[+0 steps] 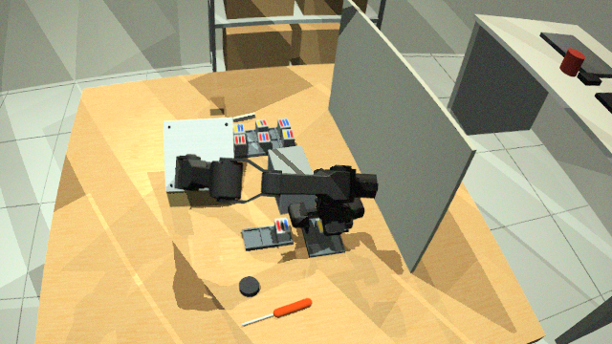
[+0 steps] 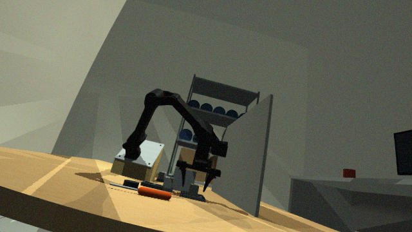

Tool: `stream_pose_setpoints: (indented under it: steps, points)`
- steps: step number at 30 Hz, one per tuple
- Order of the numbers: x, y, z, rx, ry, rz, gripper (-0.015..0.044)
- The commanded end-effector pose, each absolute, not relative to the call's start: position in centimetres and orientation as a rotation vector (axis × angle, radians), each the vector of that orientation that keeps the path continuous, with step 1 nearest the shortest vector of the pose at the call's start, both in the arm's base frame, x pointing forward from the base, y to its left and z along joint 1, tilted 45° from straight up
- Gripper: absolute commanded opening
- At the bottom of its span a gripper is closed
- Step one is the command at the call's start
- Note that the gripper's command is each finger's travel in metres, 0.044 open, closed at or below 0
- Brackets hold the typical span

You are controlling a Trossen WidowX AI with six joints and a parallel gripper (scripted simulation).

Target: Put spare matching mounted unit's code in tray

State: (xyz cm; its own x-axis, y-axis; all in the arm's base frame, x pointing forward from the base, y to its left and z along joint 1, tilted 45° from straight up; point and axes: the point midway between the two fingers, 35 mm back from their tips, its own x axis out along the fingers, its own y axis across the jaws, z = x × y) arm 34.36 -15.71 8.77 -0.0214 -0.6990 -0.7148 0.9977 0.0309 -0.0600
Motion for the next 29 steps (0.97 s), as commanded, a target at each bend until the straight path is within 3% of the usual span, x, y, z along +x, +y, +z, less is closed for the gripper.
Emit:
stream_pose_setpoints:
  steps: [1,6,29]
  points:
    - [35.1,-12.8,11.4,0.576,0.671,-1.462,0.044]
    - [34.6,-8.5,16.0,0.568,0.673,-1.462,0.044]
    - [34.9,-8.4,15.6,0.566,0.677,-1.444,0.044]
